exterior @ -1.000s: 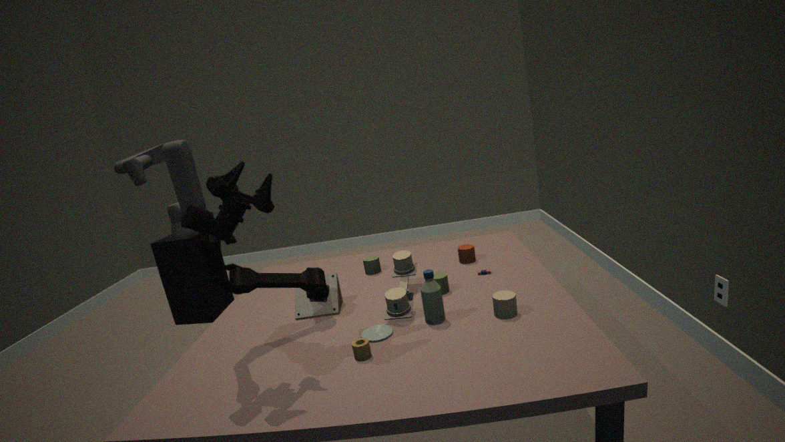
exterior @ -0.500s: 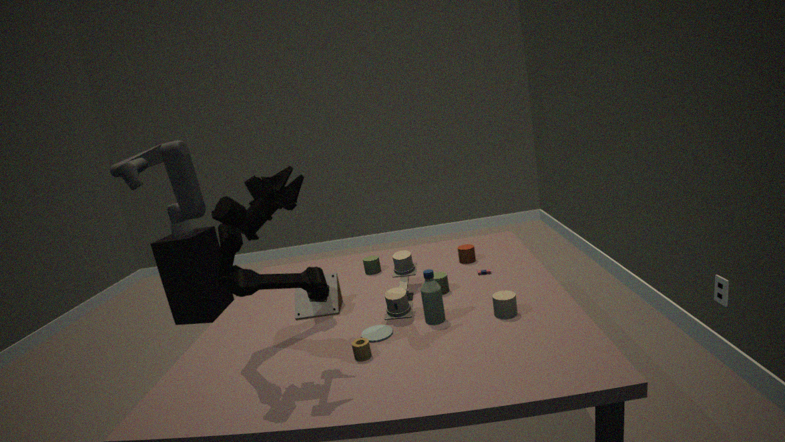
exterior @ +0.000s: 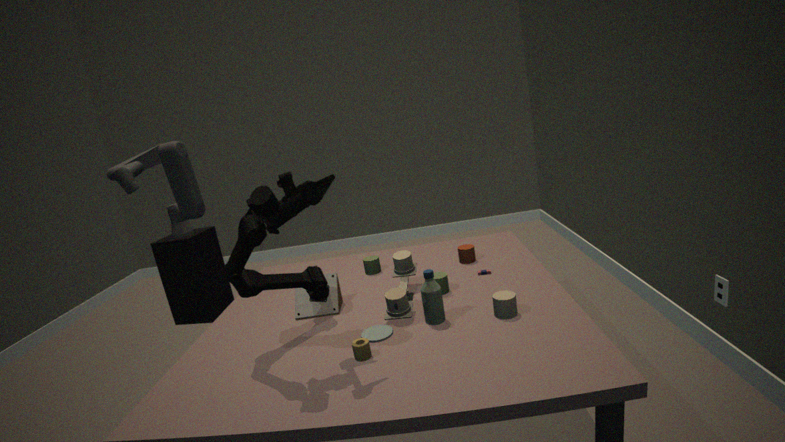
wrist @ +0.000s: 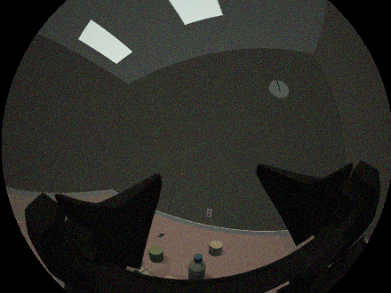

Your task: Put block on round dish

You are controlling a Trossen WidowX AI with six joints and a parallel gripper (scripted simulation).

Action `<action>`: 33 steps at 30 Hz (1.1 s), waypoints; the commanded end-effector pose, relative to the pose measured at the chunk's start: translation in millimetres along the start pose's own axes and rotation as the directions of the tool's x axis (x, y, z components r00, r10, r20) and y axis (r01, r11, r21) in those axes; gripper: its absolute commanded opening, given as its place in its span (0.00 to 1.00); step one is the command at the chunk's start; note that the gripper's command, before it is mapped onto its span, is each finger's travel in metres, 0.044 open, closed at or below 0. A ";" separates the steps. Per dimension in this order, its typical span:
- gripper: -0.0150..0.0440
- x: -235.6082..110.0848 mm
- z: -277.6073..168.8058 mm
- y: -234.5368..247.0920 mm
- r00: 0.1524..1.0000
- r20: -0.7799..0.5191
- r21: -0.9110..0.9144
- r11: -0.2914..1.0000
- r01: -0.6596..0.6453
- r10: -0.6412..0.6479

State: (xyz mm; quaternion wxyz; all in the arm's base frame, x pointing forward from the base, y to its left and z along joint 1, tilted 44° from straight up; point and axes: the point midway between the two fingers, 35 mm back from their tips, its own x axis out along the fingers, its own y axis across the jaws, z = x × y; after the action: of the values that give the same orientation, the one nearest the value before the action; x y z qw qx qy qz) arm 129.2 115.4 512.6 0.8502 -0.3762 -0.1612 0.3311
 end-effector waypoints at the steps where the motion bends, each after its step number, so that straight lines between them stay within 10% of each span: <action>1: 1.00 20.1 -19.4 15.4 0.995 -0.076 0.104 0.993 -0.055 0.063; 33: 1.00 95.6 -151.5 183.5 0.620 -0.667 0.575 0.814 0.075 0.414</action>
State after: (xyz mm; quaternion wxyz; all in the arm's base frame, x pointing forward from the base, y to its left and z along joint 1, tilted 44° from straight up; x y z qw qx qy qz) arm 199.2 188.9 303.3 0.8751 -0.2301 0.3157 0.2857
